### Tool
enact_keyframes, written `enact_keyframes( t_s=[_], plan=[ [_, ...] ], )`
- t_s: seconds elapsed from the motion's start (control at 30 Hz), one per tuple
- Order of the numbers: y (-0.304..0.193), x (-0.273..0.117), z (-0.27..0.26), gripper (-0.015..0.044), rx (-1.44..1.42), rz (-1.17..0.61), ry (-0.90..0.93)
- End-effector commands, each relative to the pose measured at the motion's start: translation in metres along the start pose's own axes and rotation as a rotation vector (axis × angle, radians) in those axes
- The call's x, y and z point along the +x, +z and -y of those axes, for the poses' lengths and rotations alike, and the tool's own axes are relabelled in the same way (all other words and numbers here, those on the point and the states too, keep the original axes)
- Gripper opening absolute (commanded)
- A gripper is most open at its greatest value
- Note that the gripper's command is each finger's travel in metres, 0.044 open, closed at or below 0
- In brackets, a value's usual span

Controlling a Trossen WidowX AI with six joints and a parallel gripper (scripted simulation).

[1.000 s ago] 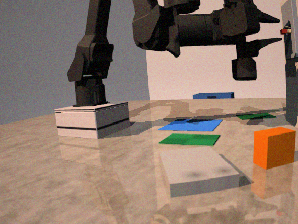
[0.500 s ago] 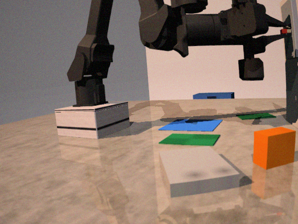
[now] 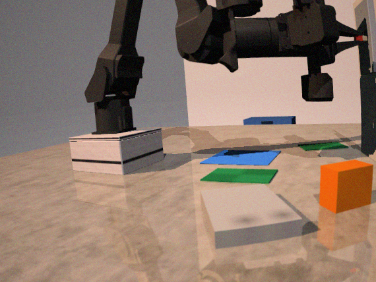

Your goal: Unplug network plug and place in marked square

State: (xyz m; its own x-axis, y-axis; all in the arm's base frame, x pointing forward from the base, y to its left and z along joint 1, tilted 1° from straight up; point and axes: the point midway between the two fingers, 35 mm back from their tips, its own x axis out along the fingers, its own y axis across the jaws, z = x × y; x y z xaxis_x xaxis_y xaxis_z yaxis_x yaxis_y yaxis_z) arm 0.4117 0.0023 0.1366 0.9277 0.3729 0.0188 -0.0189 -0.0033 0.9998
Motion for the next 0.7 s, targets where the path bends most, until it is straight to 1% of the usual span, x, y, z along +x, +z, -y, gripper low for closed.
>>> enact_keyframes(
  t_s=[0.0, 0.67],
  plan=[
    [0.0, -0.001, 0.0, 0.0, 0.003, 0.003, 0.0],
    [-0.003, -0.013, 0.0, 0.0, 0.003, 0.003, -0.001]
  ],
)
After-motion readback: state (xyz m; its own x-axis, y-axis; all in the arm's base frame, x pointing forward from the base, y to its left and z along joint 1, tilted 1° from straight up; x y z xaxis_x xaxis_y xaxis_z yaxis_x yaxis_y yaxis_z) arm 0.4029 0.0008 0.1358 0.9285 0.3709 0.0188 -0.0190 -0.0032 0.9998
